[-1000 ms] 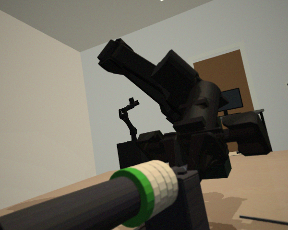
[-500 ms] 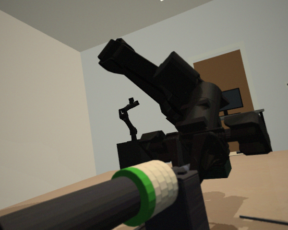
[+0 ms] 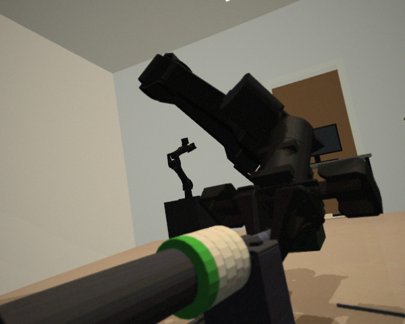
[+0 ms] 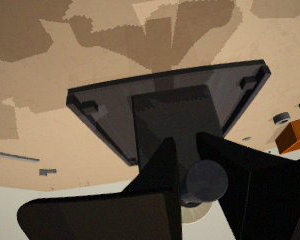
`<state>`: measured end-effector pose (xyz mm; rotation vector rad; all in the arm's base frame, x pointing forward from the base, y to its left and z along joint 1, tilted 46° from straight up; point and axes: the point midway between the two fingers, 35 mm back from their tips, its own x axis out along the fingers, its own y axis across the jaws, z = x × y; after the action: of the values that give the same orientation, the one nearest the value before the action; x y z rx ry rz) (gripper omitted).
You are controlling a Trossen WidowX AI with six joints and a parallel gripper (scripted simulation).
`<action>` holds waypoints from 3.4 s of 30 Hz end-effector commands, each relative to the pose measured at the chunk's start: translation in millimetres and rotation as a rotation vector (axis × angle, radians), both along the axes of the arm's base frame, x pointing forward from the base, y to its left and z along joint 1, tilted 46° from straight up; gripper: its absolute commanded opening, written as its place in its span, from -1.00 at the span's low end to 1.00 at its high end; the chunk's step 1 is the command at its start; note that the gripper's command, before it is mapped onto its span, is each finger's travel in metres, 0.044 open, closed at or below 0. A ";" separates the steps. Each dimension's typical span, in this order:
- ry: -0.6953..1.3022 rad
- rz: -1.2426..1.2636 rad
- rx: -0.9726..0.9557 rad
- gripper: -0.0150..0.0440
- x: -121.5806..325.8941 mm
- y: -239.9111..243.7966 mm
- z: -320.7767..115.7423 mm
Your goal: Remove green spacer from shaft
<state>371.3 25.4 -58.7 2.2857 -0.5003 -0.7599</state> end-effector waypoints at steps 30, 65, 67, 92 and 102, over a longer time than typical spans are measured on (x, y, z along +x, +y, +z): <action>-0.002 -0.003 0.000 -0.49 -3.2 0.3 -0.3; -0.002 -0.003 0.000 -0.49 -6.5 0.4 -0.8; -0.002 -0.003 0.000 -0.49 -6.6 0.4 -0.9; -0.002 -0.003 0.000 -0.49 -8.8 0.5 -1.3; -0.002 -0.003 0.000 -0.49 -9.7 0.6 -1.4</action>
<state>362.3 25.7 -60.3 2.2838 -0.5003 -0.7608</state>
